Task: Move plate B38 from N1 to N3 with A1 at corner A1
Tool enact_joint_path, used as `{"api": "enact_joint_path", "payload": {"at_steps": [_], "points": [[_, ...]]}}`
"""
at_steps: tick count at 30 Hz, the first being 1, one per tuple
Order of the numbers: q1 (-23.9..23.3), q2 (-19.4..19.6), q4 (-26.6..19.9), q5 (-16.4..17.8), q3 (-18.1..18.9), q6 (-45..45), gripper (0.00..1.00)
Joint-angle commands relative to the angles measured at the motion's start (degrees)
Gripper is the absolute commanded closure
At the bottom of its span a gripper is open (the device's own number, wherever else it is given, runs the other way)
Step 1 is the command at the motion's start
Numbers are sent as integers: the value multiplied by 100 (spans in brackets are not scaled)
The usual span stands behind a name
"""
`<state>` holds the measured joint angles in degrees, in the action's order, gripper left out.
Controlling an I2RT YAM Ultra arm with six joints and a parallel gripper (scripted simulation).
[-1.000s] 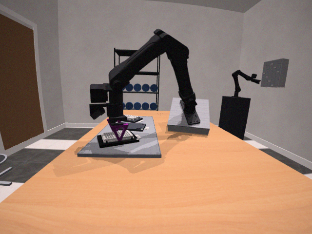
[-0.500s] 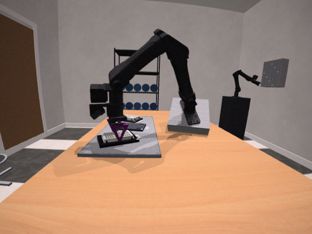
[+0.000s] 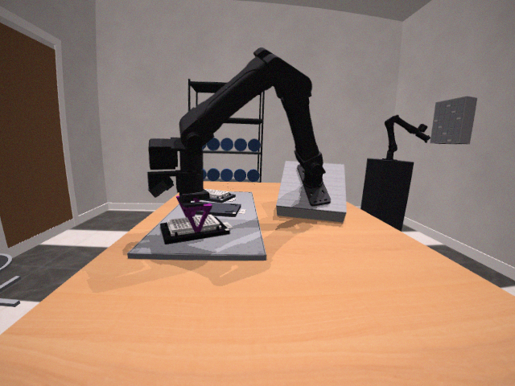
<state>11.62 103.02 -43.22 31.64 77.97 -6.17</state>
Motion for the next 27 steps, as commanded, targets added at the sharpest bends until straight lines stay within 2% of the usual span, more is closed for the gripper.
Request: {"api": "enact_joint_path", "payload": {"at_steps": [1,27], "points": [[-38,-57,-24,2,27,-11,100],[-362,-336,-841,117,372,-369,100]]}}
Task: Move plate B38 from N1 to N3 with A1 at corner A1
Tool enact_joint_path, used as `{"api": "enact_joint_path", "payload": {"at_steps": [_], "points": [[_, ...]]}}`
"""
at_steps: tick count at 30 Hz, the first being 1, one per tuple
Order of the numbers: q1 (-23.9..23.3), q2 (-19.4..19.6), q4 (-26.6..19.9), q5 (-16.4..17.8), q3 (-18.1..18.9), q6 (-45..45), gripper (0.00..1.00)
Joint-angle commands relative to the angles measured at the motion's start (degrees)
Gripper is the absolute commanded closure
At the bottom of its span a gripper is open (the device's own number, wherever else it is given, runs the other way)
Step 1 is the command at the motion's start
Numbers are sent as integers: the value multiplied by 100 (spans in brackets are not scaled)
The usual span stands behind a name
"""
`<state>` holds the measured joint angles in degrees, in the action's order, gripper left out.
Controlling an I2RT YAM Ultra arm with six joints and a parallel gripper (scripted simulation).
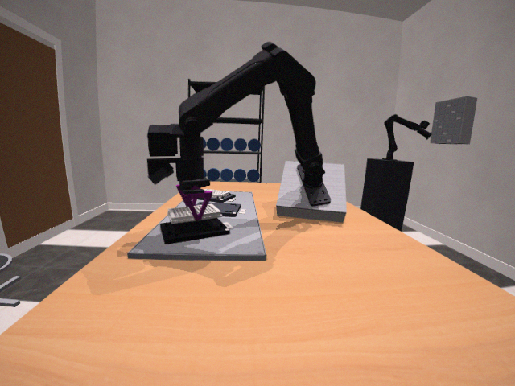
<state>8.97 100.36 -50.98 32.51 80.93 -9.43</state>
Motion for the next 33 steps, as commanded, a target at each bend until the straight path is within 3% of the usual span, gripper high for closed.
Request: {"api": "enact_joint_path", "payload": {"at_steps": [1,27,33], "points": [[-113,-80,-104,35,97,-61,100],[-490,-262,-1051,155,624,-490,100],[-495,-264,-1062,156,630,-495,100]]}}
